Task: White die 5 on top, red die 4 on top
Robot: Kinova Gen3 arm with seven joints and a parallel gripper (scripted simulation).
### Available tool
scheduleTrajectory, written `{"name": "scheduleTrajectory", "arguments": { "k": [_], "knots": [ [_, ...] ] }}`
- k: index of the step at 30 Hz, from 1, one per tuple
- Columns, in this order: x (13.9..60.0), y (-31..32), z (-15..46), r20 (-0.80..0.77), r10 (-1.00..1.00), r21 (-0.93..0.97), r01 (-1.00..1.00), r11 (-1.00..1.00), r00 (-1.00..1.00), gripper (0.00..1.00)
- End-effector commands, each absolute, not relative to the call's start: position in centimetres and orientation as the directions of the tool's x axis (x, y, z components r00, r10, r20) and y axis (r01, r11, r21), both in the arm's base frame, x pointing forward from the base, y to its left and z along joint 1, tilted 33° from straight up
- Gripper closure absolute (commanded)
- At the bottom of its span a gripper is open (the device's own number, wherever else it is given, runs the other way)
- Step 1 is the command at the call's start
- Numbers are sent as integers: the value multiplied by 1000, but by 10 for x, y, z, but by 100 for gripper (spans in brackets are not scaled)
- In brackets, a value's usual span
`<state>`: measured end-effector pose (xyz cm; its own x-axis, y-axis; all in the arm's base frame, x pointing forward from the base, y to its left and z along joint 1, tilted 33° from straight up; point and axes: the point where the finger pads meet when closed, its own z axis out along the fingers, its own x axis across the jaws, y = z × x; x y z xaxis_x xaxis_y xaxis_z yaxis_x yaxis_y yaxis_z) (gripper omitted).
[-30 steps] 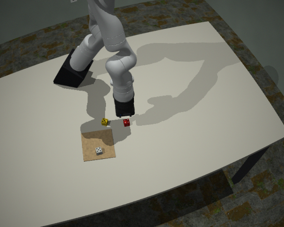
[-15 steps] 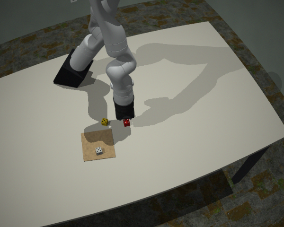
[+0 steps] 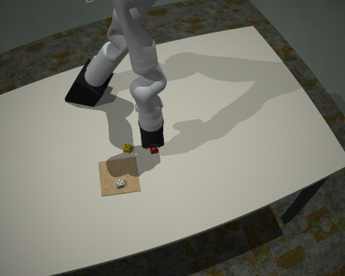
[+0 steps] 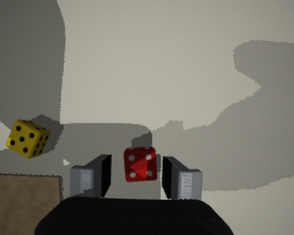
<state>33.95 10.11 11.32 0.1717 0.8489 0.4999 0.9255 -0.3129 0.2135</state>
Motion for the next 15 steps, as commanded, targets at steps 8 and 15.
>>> {"name": "scheduleTrajectory", "arguments": {
  "k": [8, 15],
  "knots": [
    [340, 106, 110, 503, 847, 212, 926, -312, 170, 21],
    [340, 106, 110, 503, 847, 212, 926, -312, 170, 21]
  ]
}}
